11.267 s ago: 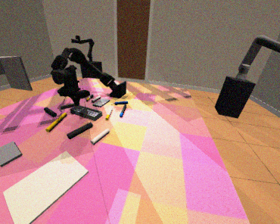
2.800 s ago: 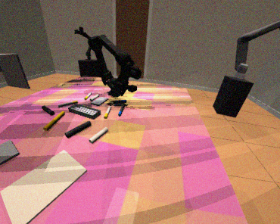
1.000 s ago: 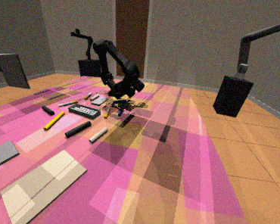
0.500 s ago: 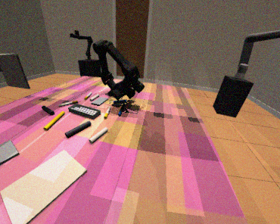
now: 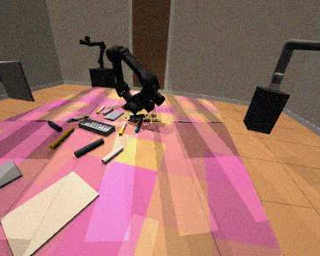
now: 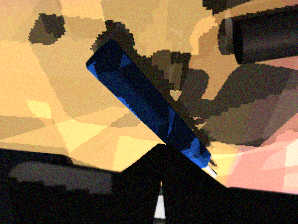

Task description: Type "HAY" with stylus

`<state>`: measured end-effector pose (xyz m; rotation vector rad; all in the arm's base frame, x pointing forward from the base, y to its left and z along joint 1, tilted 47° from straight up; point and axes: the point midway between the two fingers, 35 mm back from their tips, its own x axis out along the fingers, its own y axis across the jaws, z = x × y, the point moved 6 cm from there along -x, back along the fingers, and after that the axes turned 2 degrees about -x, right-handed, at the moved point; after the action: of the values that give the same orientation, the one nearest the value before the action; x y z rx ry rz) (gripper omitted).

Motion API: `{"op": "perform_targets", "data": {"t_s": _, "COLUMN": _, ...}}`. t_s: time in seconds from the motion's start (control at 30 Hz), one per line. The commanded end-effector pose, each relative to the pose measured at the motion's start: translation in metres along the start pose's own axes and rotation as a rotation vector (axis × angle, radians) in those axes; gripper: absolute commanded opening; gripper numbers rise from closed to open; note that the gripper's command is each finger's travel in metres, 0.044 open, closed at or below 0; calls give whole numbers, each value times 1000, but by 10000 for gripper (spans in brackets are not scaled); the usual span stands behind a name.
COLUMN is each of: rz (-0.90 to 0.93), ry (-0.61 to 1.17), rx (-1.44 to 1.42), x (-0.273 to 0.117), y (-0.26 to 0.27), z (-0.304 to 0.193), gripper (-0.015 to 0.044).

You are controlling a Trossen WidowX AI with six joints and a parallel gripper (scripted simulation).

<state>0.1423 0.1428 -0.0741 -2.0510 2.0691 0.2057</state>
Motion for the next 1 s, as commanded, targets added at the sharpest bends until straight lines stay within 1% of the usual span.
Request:
{"op": "perform_targets", "data": {"t_s": 0.0, "rz": 2, "ry": 14, "rx": -11, "x": 9, "y": 1, "z": 3, "gripper": 0}}
{"op": "perform_targets", "data": {"t_s": 0.27, "rz": 2, "ry": 14, "rx": -11, "x": 7, "y": 0, "z": 6, "gripper": 0}}
{"op": "perform_targets", "data": {"t_s": 0.97, "rz": 2, "ry": 11, "rx": -11, "x": -11, "y": -1, "z": 36, "gripper": 0}}
